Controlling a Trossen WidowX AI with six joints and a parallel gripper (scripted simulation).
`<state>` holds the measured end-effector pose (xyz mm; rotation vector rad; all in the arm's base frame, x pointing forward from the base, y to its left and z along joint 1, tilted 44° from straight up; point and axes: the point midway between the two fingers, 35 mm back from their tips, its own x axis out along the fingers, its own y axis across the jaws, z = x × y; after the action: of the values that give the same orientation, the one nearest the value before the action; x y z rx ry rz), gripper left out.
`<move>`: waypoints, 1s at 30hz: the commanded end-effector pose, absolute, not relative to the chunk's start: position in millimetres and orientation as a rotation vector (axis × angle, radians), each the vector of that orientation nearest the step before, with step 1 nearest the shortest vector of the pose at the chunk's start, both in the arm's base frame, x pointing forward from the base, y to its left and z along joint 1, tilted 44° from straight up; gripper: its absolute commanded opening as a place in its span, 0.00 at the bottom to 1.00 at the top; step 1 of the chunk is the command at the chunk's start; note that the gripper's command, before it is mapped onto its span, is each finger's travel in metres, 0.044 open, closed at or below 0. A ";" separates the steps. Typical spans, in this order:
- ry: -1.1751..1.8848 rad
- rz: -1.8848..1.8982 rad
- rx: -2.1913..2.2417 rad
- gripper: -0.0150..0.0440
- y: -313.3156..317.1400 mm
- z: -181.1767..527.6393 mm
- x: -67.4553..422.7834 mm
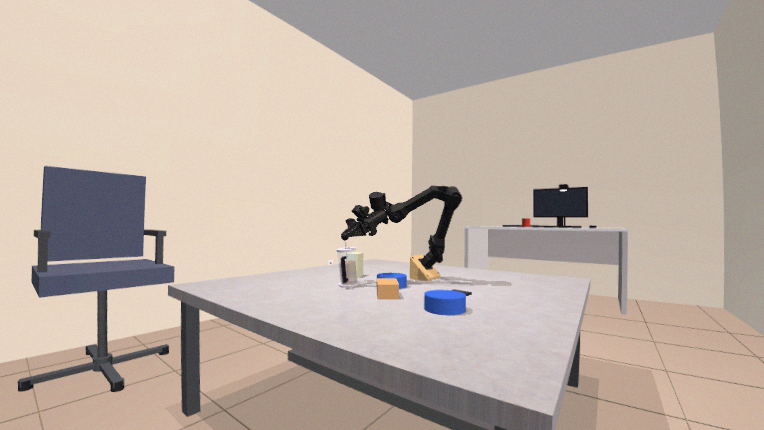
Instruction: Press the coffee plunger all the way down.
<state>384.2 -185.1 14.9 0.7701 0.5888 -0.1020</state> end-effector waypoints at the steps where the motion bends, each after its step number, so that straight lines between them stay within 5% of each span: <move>1: 0.640 -0.084 0.809 0.47 -170.2 -0.4 381.9; 30: 0.640 -0.083 0.808 0.47 -173.9 -1.3 383.2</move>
<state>383.6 -178.7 3.7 0.7941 0.6209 -0.0922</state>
